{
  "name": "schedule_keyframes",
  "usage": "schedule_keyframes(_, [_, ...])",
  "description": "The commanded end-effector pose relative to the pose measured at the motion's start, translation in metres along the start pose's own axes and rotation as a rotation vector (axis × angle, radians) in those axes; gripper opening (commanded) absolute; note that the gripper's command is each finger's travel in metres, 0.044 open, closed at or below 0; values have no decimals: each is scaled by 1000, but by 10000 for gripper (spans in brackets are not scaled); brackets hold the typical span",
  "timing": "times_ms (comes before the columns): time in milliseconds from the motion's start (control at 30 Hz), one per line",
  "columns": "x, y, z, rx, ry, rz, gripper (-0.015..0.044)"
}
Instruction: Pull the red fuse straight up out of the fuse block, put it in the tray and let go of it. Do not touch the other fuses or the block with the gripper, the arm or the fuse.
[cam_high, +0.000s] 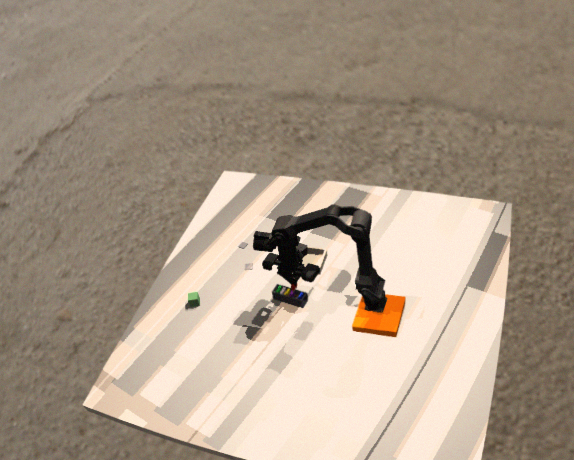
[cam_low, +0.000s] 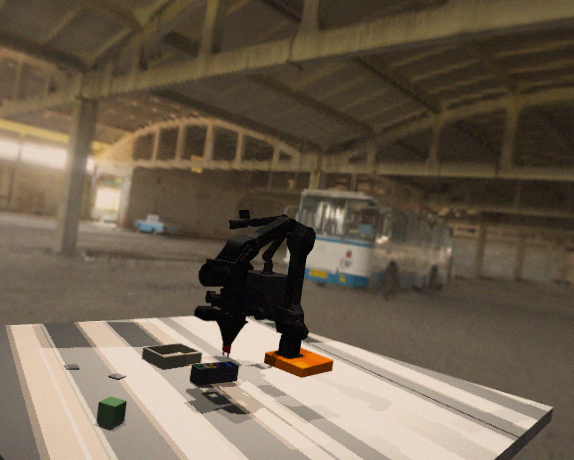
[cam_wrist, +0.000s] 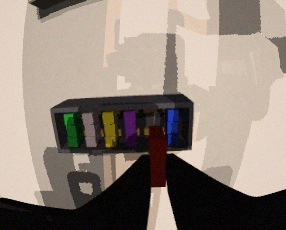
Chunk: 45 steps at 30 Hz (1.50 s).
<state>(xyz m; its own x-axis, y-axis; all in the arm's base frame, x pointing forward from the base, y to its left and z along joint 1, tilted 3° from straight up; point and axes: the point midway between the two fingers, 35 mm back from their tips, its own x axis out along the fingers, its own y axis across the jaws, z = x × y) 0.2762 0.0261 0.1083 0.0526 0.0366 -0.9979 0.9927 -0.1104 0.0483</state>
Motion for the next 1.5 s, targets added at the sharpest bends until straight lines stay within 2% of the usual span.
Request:
schedule_keyframes(0, [-5,0,0,-2,-1,6,0])
schedule_keyframes(400, [-7,27,43,-2,-7,8,0])
schedule_keyframes(1200, [-8,55,180,-3,-18,10,0])
schedule_keyframes(1467, [-3,55,184,-3,-18,10,0])
